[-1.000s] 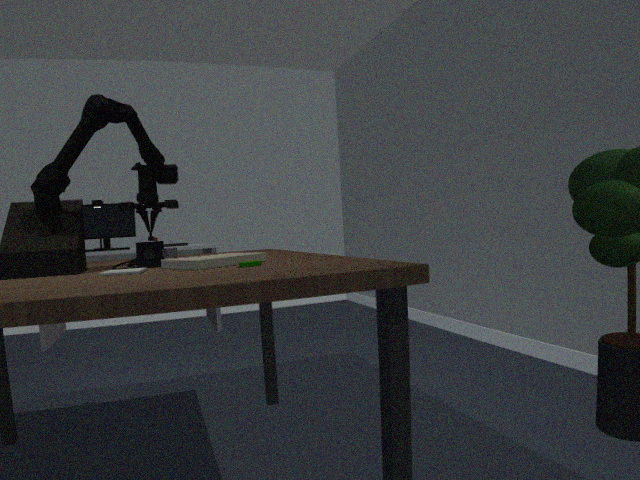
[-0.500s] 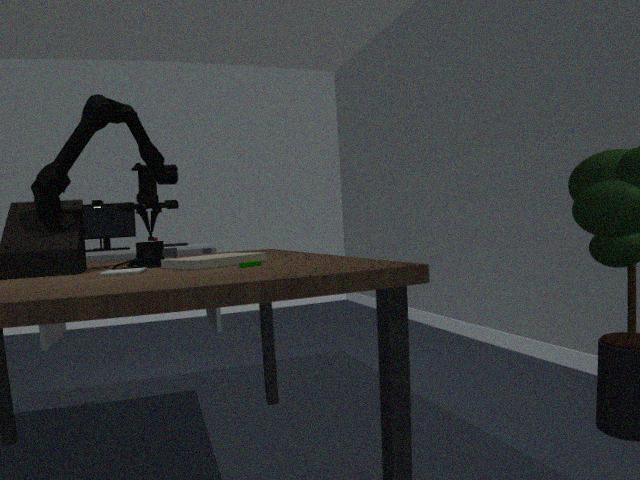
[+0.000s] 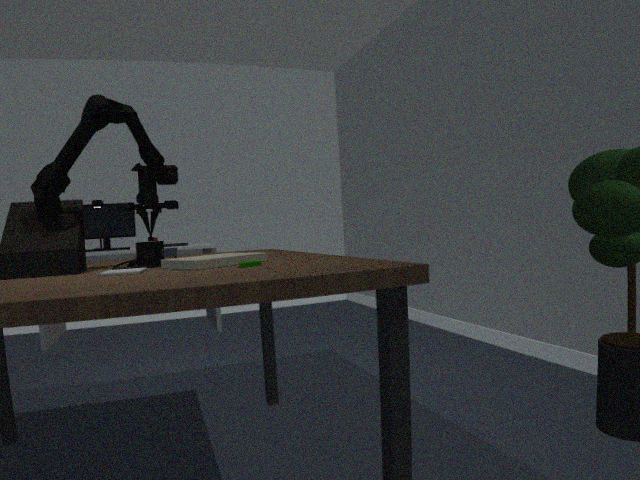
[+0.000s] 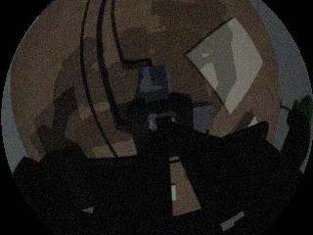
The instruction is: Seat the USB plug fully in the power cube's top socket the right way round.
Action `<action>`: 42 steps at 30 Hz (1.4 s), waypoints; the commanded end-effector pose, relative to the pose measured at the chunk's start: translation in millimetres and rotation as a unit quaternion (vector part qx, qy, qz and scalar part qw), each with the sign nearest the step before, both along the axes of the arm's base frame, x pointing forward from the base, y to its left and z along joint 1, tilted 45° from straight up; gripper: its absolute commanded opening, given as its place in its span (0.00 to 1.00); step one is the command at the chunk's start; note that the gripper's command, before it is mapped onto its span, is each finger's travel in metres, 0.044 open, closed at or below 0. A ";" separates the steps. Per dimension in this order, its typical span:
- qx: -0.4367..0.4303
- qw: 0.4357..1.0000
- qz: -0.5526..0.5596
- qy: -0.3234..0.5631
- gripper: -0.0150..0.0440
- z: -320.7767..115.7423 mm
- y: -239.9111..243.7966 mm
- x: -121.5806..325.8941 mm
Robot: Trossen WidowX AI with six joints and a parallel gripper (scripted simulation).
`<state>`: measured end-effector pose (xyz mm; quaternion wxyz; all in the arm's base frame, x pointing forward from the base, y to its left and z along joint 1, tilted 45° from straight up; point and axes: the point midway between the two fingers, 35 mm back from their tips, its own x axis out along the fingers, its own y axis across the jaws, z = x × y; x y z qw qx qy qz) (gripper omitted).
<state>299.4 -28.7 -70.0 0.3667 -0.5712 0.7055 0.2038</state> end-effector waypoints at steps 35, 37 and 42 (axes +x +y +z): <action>-0.002 1.000 0.001 0.002 0.25 -1.5 -2.9 -1.0; -0.002 1.000 0.001 0.002 0.25 -1.5 -2.9 -1.0; 0.000 1.000 0.001 0.000 0.42 -0.9 0.0 0.1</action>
